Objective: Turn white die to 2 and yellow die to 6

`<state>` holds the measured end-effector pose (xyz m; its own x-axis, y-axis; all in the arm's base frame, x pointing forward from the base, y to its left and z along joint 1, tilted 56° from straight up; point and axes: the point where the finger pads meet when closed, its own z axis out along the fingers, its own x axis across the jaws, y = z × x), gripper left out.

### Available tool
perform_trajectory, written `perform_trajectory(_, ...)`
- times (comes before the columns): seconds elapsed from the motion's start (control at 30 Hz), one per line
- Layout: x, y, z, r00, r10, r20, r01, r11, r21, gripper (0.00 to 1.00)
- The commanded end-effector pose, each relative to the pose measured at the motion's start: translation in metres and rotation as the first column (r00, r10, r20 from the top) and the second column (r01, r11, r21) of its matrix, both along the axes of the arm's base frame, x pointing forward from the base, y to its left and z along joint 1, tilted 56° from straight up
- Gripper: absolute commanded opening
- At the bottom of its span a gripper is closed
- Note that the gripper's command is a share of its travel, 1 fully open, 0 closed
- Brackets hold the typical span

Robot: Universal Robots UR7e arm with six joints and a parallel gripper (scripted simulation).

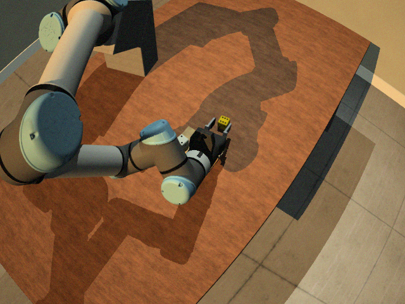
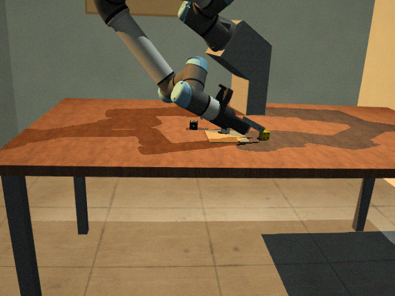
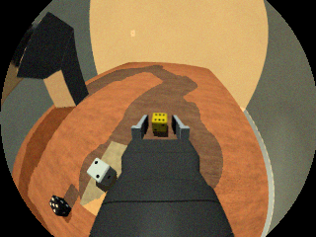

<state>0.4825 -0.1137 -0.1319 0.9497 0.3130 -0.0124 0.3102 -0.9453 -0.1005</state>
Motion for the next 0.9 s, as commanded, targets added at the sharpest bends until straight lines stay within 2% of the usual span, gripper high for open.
perform_trajectory(0.0,0.000,0.002,0.002,1.000,0.001,0.000,-0.001,1.000,0.000,0.87)
perform_trajectory(0.5,-0.014,0.045,0.032,1.000,0.001,0.000,-0.001,1.000,0.000,0.87)
perform_trajectory(0.87,-0.015,0.048,0.034,1.000,0.001,0.001,-0.001,1.000,-0.004,0.87)
